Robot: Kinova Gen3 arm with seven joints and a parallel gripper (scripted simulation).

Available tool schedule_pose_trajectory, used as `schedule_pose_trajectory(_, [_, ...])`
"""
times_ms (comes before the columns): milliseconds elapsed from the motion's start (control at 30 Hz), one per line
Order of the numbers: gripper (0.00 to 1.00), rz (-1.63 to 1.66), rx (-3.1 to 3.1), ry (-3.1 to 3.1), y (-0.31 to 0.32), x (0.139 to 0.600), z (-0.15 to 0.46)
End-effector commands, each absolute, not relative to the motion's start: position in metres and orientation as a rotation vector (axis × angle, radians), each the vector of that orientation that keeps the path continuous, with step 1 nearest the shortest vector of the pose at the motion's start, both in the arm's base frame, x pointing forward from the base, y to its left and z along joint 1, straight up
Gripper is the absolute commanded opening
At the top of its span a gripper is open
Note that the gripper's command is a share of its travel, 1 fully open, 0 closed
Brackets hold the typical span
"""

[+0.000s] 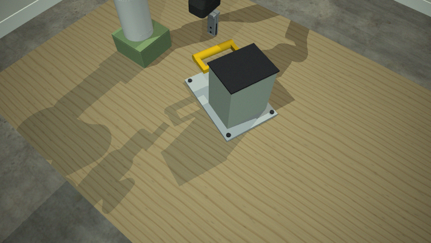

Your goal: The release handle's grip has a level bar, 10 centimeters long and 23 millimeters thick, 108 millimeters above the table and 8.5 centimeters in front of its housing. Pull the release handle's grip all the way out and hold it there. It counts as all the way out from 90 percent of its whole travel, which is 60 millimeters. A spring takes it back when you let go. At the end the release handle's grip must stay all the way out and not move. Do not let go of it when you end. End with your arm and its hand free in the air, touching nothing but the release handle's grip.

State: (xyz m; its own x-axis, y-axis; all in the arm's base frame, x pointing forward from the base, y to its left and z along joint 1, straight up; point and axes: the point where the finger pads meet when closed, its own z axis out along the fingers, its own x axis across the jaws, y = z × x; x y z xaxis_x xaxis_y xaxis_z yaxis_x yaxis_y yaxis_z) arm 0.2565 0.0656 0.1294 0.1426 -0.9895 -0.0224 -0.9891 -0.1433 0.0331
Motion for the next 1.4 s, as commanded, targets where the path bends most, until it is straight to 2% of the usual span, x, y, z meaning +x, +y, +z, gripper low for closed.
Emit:
schedule_pose_trajectory(0, [0.00,-0.046,2.205,-2.205,0.0617,0.2600,0.1291])
schedule_pose_trajectory(567, [0.00,-0.032,1.416,-2.779,0.0574,0.2598,0.1306])
schedule_pose_trajectory(1367, [0.00,-0.011,0.370,-3.113,0.0642,0.2548,0.1294])
